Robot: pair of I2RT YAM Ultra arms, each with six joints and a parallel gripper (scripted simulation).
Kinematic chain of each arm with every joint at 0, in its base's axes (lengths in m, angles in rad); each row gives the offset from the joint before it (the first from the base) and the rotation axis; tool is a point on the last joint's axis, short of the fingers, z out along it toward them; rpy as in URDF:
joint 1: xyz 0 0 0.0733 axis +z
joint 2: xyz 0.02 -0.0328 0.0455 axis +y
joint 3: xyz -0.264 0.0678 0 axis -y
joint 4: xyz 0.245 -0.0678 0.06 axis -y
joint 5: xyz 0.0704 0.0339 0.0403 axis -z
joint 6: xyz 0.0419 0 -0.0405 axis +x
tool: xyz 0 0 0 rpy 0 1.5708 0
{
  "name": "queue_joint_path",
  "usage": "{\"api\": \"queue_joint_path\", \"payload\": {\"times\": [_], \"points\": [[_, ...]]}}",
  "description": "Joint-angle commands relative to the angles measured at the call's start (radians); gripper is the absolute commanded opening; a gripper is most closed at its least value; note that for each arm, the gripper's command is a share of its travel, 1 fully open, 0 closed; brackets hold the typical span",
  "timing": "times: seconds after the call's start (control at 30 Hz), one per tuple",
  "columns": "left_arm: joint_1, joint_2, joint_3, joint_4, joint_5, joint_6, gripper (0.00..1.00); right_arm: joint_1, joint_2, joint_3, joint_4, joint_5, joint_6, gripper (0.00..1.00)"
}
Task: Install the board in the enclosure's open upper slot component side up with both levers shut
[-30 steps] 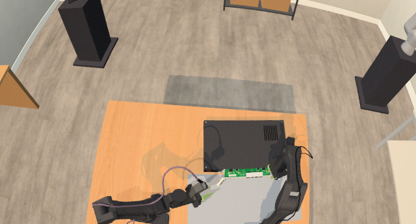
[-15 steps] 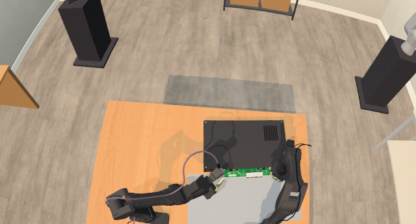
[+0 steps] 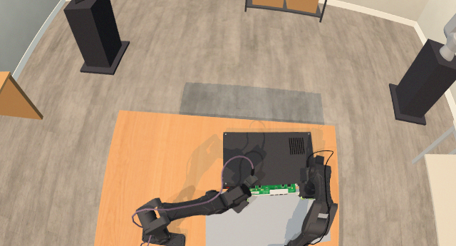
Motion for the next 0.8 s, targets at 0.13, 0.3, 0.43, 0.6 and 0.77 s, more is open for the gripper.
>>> {"api": "queue_joint_path", "payload": {"times": [0.13,0.3,0.43,0.6,0.77], "points": [[0.023,0.097,0.133,-0.202,0.033,-0.065,0.32,-0.016,-0.049,-0.020,0.044,0.023,-0.326,0.32],[0.037,0.203,0.255,-0.330,0.060,-0.107,0.32,-0.022,-0.061,-0.040,0.070,0.022,-0.561,0.32],[0.045,0.274,0.336,-0.421,0.080,-0.135,0.32,-0.026,-0.071,-0.054,0.097,0.009,-0.728,0.32],[0.051,0.324,0.394,-0.489,0.096,-0.155,0.32,-0.030,-0.079,-0.066,0.119,-0.006,-0.854,0.32],[0.062,0.408,0.490,-0.609,0.124,-0.186,0.32,-0.038,-0.093,-0.085,0.160,-0.038,-1.091,0.32]]}}
